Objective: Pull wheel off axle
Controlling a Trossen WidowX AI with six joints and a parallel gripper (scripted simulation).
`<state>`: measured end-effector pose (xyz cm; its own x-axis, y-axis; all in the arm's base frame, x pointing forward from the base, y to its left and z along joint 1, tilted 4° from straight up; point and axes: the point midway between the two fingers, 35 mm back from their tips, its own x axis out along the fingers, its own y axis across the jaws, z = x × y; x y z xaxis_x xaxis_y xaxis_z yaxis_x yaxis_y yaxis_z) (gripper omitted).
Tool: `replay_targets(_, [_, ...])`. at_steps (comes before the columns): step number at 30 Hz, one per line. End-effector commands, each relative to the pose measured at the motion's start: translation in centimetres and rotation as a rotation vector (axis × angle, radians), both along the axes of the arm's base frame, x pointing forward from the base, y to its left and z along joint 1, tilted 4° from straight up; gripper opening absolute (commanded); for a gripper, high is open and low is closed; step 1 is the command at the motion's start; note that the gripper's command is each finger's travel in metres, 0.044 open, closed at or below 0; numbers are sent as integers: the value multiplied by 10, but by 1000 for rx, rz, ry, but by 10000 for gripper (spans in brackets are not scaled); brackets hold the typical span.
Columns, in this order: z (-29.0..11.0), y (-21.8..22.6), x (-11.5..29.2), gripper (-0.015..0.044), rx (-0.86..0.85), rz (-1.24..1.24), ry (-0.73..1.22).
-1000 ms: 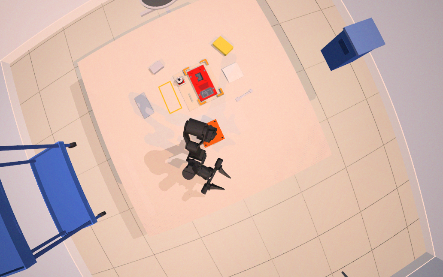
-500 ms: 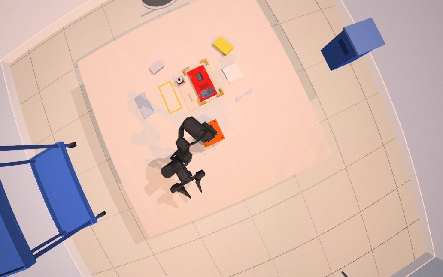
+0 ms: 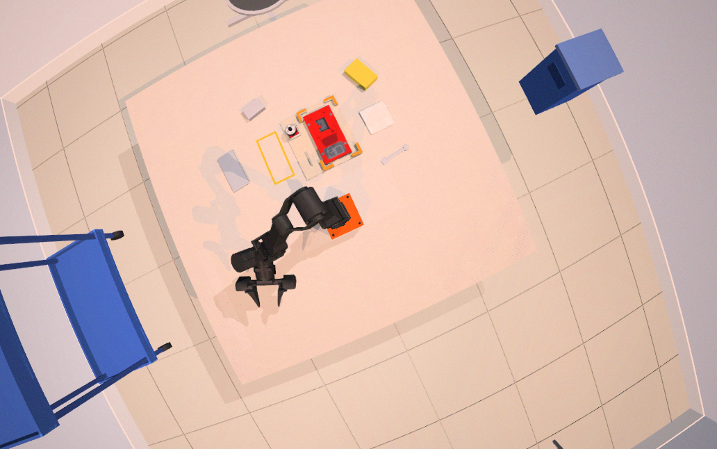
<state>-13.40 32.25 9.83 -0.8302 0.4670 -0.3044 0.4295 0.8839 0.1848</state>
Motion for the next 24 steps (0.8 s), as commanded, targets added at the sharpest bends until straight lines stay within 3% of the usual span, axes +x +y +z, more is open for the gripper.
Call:
replay_targets(1, [-6, 22, 37, 300, -11, -129, -69])
replay_targets(13, [-19, 51, 169, 300, -97, -485, -274])
replay_targets(24, [-25, 26, 297, 300, -259, -769, -439])
